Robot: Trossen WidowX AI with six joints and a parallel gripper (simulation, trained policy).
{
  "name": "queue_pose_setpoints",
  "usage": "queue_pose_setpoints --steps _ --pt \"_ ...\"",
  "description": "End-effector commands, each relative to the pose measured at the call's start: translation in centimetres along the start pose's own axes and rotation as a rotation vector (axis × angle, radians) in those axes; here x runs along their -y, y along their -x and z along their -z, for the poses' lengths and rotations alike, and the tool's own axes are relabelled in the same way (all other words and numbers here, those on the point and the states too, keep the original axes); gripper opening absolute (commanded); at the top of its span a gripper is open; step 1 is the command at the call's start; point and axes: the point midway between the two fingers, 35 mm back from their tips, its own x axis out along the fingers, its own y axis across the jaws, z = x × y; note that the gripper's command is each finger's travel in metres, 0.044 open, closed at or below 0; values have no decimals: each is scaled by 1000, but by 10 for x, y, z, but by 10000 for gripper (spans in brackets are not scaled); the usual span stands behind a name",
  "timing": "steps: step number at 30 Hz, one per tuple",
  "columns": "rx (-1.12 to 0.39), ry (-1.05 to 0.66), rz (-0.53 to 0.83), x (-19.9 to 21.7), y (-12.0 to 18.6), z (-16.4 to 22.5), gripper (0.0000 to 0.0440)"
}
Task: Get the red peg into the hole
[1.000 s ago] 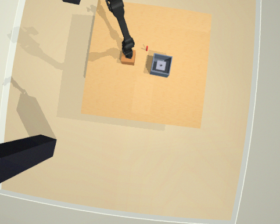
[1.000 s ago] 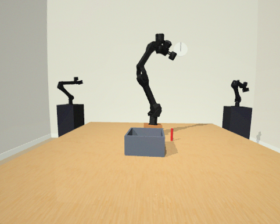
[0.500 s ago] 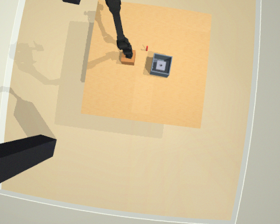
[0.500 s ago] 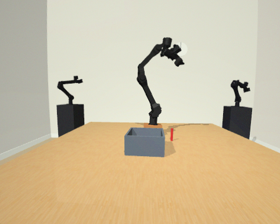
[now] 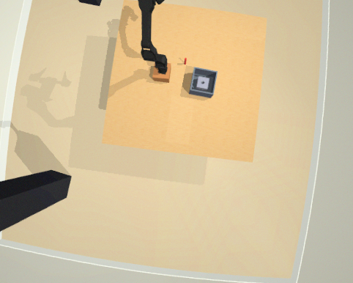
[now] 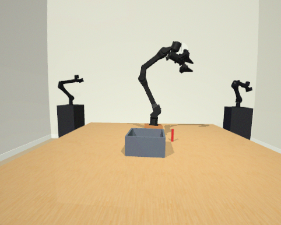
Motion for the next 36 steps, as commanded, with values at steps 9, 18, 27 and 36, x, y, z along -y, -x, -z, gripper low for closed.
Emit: queue_pose_setpoints --steps 9,18,27,36 --pt "142 -248 267 81 -19 -34 440" --pt "249 -459 474 155 -18 -51 440" --pt "329 -682 680 232 -7 -50 440" --pt "367 -912 890 305 9 -28 440"
